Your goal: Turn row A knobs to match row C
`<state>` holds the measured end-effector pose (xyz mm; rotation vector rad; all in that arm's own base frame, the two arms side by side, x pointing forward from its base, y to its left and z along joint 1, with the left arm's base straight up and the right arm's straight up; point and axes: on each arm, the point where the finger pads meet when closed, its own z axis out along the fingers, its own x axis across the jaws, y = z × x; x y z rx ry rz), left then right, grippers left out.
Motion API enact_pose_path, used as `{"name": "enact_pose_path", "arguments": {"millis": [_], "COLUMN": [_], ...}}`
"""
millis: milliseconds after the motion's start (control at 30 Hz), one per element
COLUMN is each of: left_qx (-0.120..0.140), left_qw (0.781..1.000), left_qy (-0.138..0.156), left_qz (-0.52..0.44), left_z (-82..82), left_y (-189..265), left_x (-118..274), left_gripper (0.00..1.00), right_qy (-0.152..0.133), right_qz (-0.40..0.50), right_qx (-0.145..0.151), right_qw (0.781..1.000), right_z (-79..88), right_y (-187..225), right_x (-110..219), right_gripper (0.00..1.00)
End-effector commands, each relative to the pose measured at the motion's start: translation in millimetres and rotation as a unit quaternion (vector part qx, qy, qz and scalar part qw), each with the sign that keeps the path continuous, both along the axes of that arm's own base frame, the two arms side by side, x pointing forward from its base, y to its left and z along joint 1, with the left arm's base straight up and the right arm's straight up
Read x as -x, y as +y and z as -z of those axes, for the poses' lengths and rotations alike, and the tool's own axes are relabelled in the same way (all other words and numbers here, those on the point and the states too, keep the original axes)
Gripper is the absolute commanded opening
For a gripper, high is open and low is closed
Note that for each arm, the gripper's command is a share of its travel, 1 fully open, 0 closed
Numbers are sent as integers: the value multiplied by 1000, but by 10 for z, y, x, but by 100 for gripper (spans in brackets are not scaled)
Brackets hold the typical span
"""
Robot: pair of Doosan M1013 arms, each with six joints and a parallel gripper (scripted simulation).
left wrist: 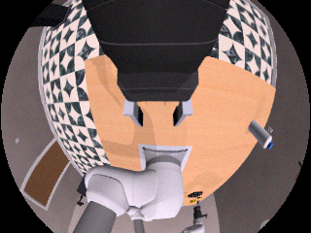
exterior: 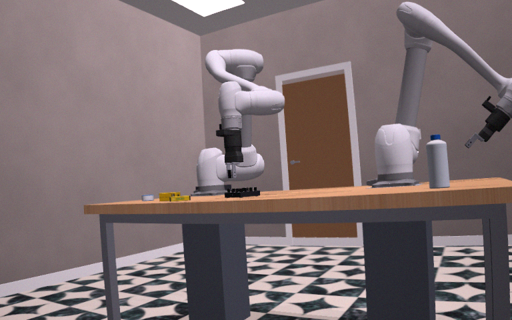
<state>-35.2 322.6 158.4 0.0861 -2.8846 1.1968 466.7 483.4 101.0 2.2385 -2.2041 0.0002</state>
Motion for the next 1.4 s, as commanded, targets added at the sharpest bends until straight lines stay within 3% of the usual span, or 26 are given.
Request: {"name": "enact_pose_path", "arguments": {"millis": [0,1367], "left_qx": [-1,-1], "left_qw": [1000,1000], "left_qy": [0,0], "left_qz": [0,0], "left_z": [-4,-4], "left_y": [3,3], "left_x": [1,1], "left_gripper": [100,100], "right_qy": [0,0], "right_qz": [0,0], "right_qx": [-1,-1], "right_qw": [1000,1000], "right_z": [15,380], "right_y": [4,8], "right_x": [-3,-2], "right_gripper": [46,46]}}
